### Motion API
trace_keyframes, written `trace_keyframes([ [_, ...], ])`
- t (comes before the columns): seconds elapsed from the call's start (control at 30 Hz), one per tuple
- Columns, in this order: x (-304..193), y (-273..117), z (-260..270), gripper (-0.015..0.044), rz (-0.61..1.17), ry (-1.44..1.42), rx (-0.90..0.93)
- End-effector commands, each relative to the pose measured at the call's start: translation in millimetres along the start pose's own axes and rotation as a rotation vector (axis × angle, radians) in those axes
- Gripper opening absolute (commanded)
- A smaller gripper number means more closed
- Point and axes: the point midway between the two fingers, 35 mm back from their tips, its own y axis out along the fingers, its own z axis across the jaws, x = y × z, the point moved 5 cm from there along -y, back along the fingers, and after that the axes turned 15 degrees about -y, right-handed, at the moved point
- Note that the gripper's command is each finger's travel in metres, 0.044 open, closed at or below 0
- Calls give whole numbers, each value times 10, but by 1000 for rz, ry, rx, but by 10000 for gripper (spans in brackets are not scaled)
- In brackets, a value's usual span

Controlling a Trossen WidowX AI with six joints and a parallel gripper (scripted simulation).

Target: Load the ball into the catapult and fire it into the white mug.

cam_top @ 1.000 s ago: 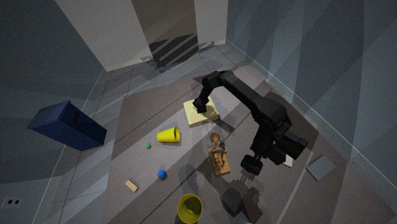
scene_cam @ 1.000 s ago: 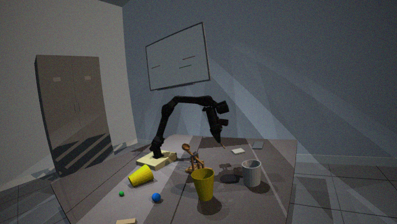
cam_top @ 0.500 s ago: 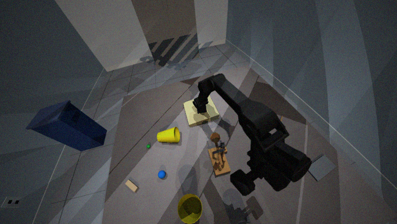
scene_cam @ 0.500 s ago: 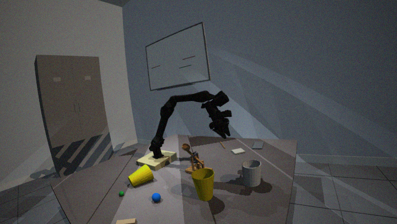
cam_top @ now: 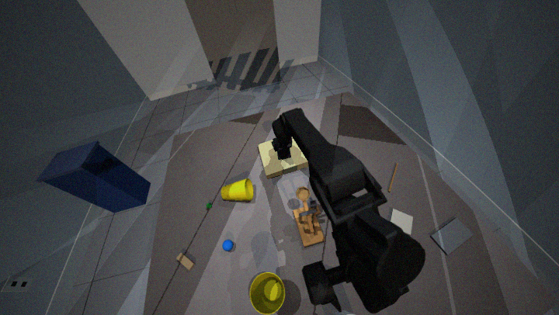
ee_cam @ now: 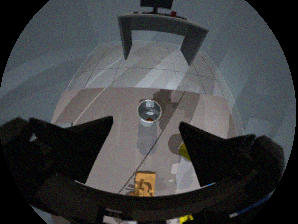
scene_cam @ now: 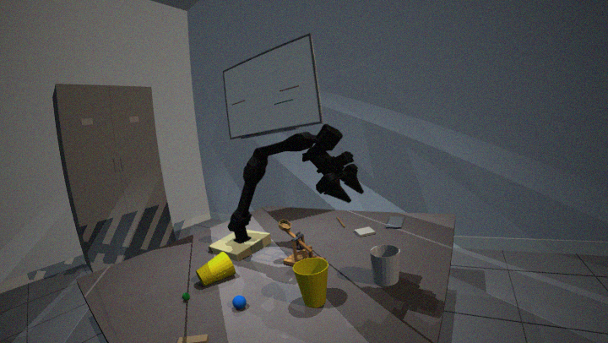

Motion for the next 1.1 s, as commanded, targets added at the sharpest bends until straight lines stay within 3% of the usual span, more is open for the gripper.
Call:
trace_keyframes([
  [0.0, 90, -49, -131, 440, -49, 49, -5],
  [1.07, 73, -35, -129, 440, -42, 43, -6],
])
